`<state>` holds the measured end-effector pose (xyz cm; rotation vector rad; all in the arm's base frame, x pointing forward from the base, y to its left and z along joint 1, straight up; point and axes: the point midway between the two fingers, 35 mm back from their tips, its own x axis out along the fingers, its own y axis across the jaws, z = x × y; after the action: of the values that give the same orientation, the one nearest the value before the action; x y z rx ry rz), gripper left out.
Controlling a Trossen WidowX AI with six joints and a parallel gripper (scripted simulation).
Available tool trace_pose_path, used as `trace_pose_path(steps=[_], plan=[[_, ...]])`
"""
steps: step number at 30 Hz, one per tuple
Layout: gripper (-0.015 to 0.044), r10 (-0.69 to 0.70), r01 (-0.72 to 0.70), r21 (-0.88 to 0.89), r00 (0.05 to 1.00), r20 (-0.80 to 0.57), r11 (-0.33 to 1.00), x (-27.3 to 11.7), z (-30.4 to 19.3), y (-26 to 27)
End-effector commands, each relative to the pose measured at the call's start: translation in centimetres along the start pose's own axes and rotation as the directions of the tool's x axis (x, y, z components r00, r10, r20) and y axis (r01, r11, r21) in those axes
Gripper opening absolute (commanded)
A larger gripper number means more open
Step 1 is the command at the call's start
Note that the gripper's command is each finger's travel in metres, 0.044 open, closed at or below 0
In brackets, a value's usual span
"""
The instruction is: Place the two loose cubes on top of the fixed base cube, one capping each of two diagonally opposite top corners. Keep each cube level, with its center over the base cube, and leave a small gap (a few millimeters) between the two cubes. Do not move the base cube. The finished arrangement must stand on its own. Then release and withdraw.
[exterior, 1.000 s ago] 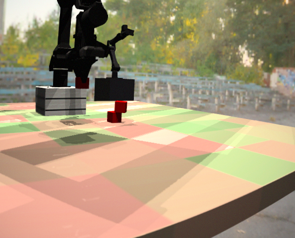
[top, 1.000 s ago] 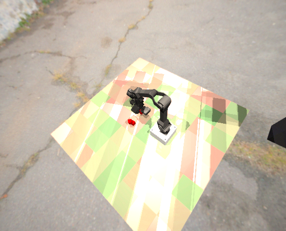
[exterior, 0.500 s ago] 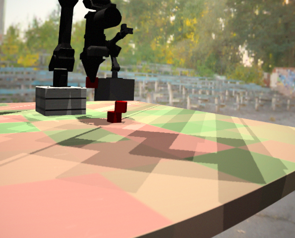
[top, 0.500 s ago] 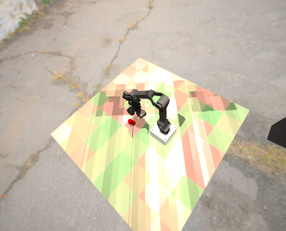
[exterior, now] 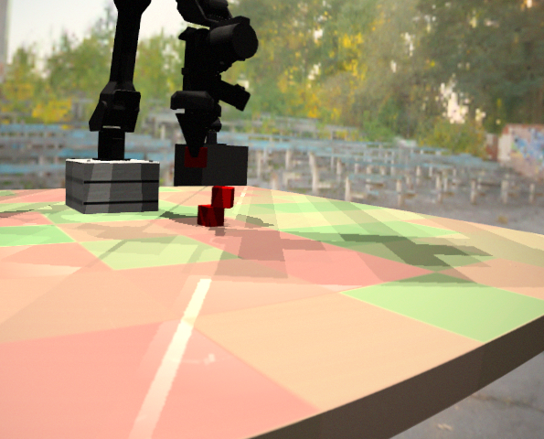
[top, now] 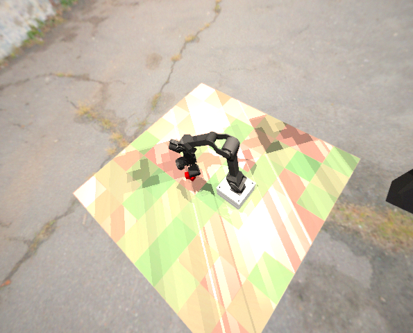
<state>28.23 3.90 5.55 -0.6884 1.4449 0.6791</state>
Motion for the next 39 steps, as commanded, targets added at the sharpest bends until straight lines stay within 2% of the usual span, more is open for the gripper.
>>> trace_pose_path(steps=[1, 7, 17, 28, 39], plan=[[0.0105, -0.003, 0.003, 0.073, 1.0, 0.006, 0.997, 0.1, 0.9, 0.3], [0.0105, -0.003, 0.003, 0.078, 1.0, 0.006, 0.997, 0.3, 1.0, 0.3], [0.0105, -0.003, 0.002, 0.085, 1.0, 0.006, 0.996, 3.1, 0.9, 0.5], [0.0105, -0.003, 0.002, 0.084, 1.0, 0.006, 0.996, 3.3, 0.9, 0.5], [0.0105, -0.003, 0.002, 0.08, 1.0, 0.006, 0.997, 5.8, 1.0, 0.4]])
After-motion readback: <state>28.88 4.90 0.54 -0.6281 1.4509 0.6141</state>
